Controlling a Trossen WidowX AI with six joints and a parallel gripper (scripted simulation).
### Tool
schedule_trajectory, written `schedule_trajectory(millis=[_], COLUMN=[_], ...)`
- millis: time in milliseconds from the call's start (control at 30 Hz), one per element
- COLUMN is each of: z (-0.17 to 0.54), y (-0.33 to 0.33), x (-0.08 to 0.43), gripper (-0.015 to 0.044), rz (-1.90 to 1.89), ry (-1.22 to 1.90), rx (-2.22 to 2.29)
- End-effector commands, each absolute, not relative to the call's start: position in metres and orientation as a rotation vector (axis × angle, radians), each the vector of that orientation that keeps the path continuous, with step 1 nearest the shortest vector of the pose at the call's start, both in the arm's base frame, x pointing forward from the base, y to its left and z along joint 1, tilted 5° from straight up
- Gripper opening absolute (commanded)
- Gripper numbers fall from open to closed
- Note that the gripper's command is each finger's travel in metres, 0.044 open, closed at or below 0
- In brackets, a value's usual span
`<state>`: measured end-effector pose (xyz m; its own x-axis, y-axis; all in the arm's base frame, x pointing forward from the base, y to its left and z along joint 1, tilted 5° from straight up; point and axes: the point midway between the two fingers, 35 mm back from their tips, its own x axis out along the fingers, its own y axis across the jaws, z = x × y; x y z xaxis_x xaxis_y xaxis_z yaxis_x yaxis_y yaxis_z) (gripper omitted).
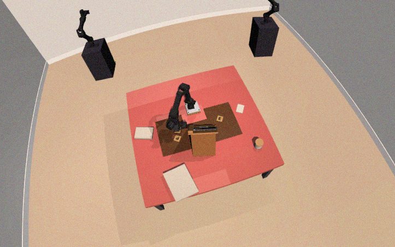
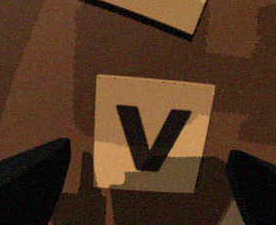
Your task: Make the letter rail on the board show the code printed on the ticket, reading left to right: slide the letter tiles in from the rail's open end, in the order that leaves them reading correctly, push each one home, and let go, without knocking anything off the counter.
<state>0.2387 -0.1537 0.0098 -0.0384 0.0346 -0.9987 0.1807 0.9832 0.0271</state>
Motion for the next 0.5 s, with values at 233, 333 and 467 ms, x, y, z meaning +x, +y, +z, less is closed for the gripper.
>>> schedule_trajectory(millis=[233,333,467], z=[0.0087,0.0085,0.005], y=[-0.154,-0.154,-0.154], x=[0.2376,0.2376,0.2375], gripper=[0.034,0.034,0.034], rz=[-0.121,-0.121,-0.121], ry=[1.612,1.612,1.612], rx=[0.164,0.164,0.164])
